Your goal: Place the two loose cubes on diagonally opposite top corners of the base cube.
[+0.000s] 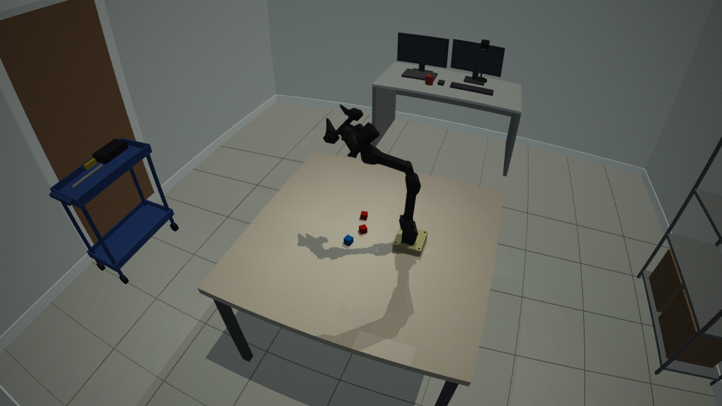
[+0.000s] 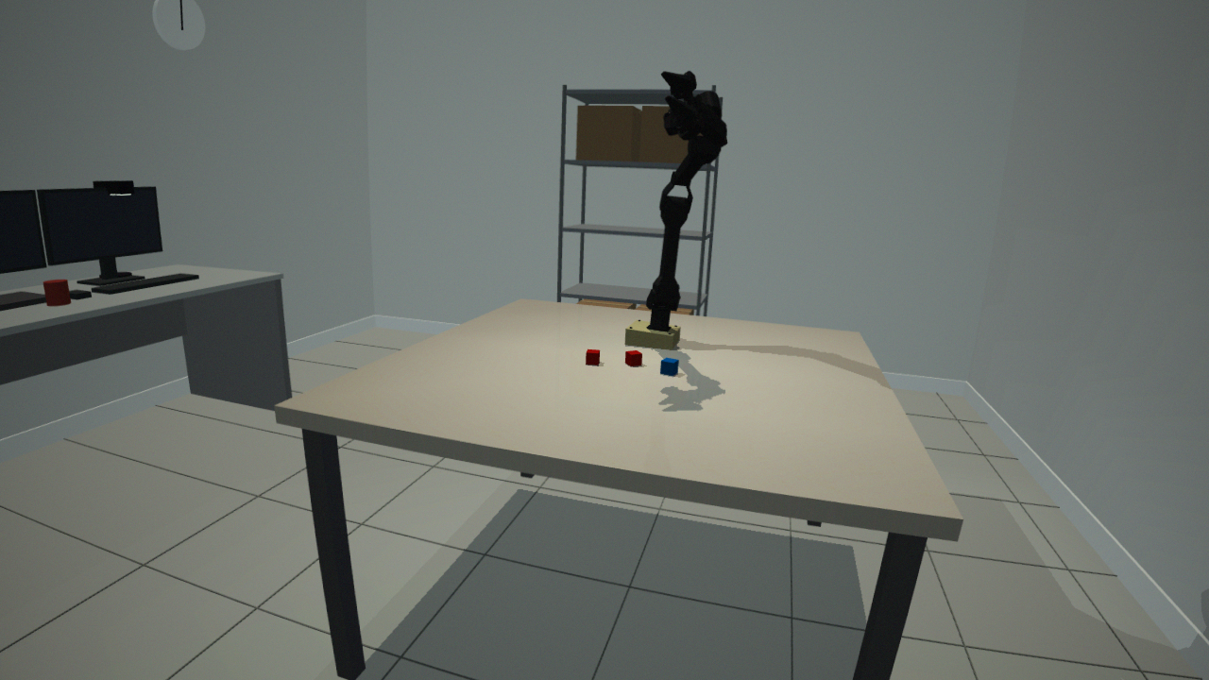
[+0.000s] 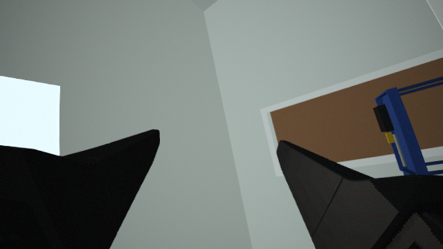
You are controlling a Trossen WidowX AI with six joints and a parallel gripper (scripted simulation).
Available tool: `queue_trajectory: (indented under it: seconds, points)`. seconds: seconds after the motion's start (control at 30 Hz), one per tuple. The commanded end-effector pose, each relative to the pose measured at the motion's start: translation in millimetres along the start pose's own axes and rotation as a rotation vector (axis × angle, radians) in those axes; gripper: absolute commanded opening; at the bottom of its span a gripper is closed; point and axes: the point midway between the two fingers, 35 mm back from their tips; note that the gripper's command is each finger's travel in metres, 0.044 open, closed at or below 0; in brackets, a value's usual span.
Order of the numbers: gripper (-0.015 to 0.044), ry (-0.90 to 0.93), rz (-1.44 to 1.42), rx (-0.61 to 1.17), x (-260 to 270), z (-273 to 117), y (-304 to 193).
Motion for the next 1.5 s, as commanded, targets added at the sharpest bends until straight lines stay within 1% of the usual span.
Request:
queue_trajectory:
  seconds: [0.0,0.13,0.3,0.5,0.63,0.83,0.97,1.13,1.3,1.47]
  points:
    - [0.0374,-0.001,-0.005,0.000,-0.9,0.4,0.3]
    - [0.0269,-0.040,-0.134,0.004,-21.8,9.5,9.6]
    - [0.0265,-0.162,-0.435,0.003,-73.2,30.2,44.4]
    - [0.0265,-0.362,-0.760,-0.017,-130.5,47.5,108.4]
    - [0.0265,-0.522,-0.938,-0.038,-161.3,51.2,160.0]
    - [0.0265,-0.755,-1.105,-0.064,-193.4,43.8,228.9]
    - [0.0265,-0.978,-1.196,-0.088,-213.6,26.4,287.9]
    - [0.0265,-1.277,-1.244,-0.121,-227.2,-8.4,358.5]
    - [0.0265,-1.587,-1.208,-0.156,-228.6,-55.4,418.4]
    - [0.0265,-1.889,-1.083,-0.189,-220.2,-110.2,462.0]
Point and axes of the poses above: the point midway between the two fingers, 35 mm back from their tips, its own z axis out along the fingers, its own x axis across the jaws, y = z × x, and after that the axes turned 11 degrees about z, right-handed
